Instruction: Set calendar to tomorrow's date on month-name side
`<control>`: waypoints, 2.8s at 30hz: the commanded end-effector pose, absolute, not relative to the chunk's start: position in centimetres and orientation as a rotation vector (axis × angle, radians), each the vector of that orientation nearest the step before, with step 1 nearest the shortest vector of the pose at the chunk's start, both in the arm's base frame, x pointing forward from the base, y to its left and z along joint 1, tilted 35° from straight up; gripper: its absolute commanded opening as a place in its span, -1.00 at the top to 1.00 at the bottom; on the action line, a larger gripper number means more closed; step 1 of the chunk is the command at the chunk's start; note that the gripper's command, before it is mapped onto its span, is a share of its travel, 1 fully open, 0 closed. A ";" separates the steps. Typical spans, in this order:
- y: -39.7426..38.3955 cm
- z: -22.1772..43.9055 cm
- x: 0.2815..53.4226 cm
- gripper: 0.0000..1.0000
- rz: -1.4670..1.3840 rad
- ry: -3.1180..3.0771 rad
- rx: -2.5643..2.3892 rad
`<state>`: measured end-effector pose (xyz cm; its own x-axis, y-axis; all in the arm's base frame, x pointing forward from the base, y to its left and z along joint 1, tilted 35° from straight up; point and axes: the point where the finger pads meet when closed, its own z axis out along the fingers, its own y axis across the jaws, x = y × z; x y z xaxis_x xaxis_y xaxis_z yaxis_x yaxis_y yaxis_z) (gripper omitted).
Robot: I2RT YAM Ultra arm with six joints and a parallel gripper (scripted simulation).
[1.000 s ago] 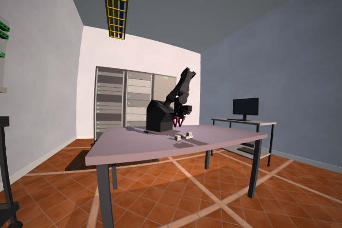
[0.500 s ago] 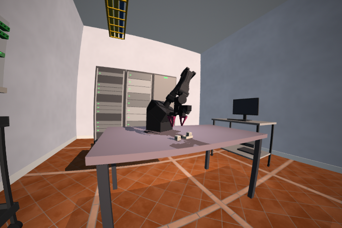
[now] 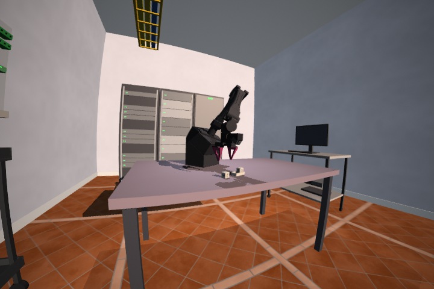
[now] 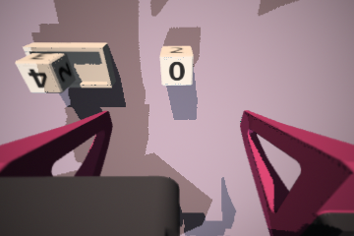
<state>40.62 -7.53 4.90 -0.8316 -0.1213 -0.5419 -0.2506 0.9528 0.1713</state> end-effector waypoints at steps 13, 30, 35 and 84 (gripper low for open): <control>-7.6 5.1 41.3 -1.00 0.501 2.583 0.347; -7.6 4.9 41.6 -1.00 0.683 2.459 1.107; -7.9 5.3 42.0 -1.00 0.712 2.401 1.239; -7.6 4.7 41.8 0.07 0.812 2.182 1.756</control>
<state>41.64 -7.44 5.18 -0.2680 0.9502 0.1588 0.8193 0.1381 0.5565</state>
